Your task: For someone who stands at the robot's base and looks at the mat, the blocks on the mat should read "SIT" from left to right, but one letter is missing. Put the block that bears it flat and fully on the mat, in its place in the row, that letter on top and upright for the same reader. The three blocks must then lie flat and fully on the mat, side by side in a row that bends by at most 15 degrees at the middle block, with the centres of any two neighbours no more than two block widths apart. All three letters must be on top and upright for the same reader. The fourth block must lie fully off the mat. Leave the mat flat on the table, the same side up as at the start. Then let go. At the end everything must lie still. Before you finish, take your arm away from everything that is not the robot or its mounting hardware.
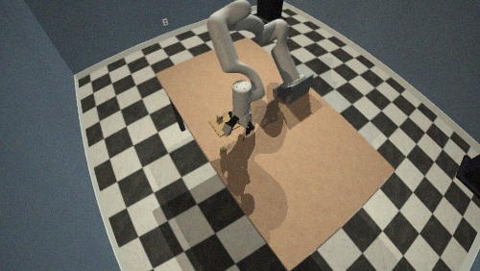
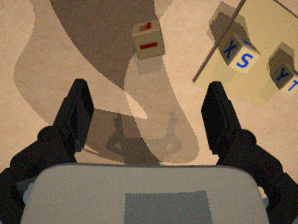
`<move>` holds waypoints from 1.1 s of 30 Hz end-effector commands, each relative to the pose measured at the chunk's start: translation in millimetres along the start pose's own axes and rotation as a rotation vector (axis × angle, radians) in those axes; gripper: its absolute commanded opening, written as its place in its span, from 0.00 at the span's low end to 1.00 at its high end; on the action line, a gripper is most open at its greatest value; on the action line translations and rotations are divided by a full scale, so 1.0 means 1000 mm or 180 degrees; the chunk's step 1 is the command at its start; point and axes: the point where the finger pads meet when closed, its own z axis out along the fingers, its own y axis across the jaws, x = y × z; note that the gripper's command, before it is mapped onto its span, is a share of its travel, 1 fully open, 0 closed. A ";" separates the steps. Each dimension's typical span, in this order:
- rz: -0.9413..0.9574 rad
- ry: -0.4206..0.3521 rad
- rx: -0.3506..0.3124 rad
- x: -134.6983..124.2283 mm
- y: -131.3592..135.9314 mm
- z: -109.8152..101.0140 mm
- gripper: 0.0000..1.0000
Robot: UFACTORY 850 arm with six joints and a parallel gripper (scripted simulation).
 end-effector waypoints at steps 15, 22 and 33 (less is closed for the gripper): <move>-0.0825 -0.0020 0.0014 0.001 0.000 0.003 1.00; -0.0825 -0.0020 0.0014 0.001 0.000 0.003 0.69; -0.0825 -0.0020 0.0014 0.001 0.000 0.003 0.69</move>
